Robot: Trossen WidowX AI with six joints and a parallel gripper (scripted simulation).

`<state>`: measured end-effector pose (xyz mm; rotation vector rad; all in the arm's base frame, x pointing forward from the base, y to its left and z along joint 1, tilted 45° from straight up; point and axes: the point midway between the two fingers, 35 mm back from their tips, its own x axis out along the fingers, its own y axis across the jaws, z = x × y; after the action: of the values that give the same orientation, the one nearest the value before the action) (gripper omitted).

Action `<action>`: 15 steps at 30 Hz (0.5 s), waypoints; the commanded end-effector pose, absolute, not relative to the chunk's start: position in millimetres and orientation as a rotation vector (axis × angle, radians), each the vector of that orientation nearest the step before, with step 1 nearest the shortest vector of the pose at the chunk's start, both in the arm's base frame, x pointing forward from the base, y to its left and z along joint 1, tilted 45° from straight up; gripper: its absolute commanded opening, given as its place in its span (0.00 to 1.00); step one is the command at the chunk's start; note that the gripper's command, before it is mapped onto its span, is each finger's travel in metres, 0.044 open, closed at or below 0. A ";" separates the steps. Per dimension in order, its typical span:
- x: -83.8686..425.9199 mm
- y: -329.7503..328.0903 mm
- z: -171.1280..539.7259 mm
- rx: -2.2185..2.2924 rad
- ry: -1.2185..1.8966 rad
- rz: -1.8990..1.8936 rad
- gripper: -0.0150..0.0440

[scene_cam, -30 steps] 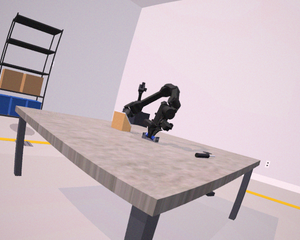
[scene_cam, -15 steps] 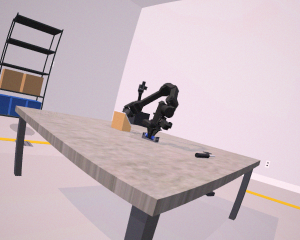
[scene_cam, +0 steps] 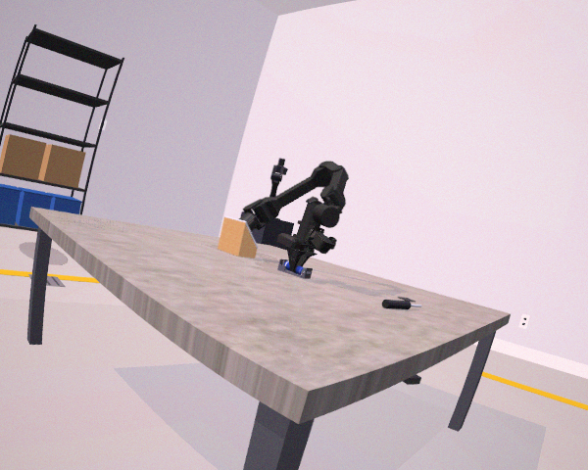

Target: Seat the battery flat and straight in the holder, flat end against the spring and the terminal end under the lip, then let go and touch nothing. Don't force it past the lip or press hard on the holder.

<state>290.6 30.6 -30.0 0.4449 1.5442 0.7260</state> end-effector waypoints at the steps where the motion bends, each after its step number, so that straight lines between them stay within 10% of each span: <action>1: 295.0 32.8 -28.8 0.448 1.502 0.727 0.39; 15: 293.6 34.0 -28.8 0.455 1.453 0.706 0.39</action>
<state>289.7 32.0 -30.5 0.4525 1.4795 0.6998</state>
